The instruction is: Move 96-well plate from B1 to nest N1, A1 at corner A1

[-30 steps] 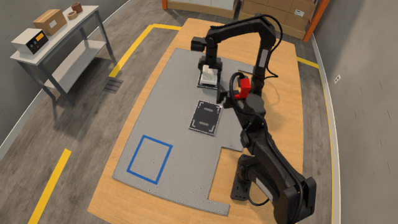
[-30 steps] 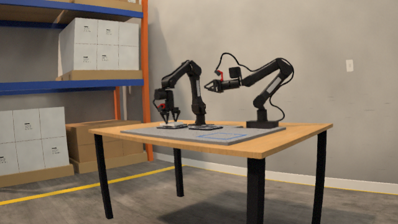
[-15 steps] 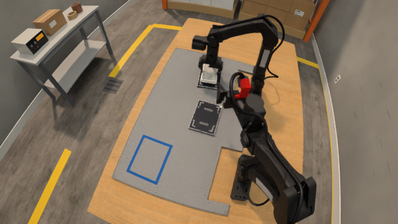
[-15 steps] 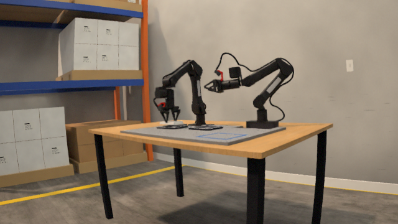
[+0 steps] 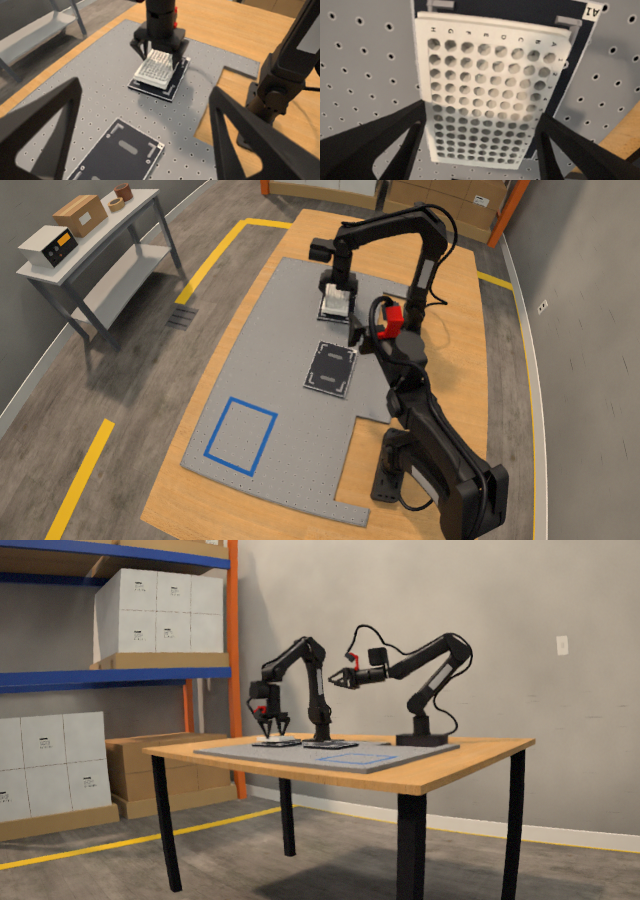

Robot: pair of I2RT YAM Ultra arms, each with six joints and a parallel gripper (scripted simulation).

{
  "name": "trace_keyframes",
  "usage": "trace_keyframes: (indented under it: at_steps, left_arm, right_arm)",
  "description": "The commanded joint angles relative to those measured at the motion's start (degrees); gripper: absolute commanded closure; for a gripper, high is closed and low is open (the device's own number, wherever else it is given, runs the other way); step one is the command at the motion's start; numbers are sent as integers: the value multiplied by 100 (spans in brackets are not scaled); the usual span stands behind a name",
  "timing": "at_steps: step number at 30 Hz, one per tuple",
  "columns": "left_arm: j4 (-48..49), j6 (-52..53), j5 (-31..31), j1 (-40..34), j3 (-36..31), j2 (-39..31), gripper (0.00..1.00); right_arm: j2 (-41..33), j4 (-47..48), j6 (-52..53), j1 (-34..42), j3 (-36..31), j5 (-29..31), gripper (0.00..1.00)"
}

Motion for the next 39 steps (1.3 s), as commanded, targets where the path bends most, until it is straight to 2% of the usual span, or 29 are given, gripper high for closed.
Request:
trace_keyframes:
  at_steps: [1, 10, 20, 25, 39]
  left_arm:
    - [121, 5, 16, -32, 34, 13, 0]
    - [121, 5, 16, -32, 34, 13, 0]
    - [121, 5, 16, -32, 34, 13, 0]
    - [121, 5, 16, -32, 34, 13, 0]
    - [121, 5, 16, -32, 34, 13, 0]
  right_arm:
    - [-14, 272, -31, -36, -180, 68, 22]
    - [233, 486, 1, -5, -371, 77, 22]
    - [321, 335, 29, 1, -284, 85, 22]
    - [390, -203, 77, 63, 250, 92, 22]
    - [326, -293, 65, 62, 315, 92, 22]
